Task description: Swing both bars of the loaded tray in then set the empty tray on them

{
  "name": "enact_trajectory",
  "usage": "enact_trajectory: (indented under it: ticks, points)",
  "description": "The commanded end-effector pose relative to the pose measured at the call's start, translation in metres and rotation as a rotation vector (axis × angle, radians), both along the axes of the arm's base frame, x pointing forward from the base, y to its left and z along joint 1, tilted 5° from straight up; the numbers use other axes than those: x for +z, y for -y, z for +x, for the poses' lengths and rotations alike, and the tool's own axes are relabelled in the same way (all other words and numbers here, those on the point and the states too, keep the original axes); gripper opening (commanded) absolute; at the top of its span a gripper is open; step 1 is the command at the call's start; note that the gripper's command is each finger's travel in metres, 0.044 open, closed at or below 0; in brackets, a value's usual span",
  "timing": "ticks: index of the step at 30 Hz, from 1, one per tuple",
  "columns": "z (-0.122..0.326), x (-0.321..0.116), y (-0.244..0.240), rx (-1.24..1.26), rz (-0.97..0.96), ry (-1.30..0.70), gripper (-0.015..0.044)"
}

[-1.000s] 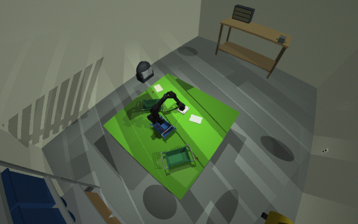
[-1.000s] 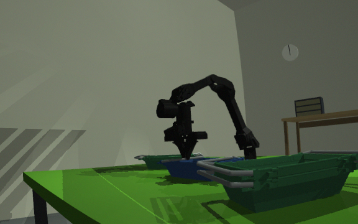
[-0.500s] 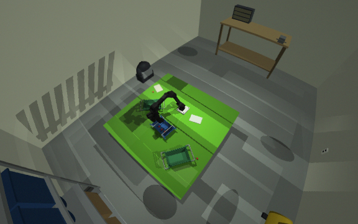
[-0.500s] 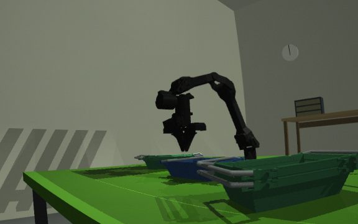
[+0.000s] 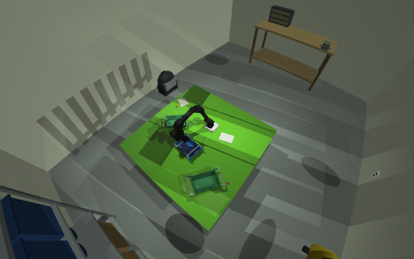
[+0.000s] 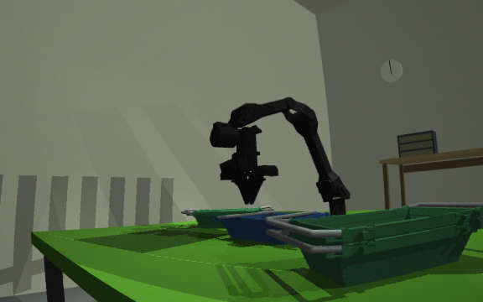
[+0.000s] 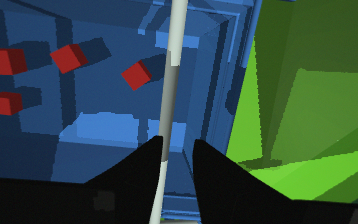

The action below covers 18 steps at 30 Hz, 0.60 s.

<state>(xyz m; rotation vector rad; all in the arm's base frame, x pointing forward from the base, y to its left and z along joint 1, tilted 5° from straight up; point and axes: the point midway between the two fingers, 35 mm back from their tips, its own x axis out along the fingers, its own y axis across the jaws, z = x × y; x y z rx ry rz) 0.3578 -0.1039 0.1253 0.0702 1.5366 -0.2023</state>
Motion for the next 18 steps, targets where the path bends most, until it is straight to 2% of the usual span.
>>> enact_trajectory:
  ticks: [1, 2, 3, 18]
  points:
    - [0.0002, -0.0001, 0.0, 0.0, 0.0, 0.001, 0.0029]
    - [0.0002, -0.0001, 0.0, 0.0, 0.0, 0.001, 0.0003]
    - [0.0002, -0.0001, 0.0, 0.0, 0.0, 0.001, 0.0]
    - [0.0, 0.0, 0.0, 0.0, 0.0, 0.0, 0.0]
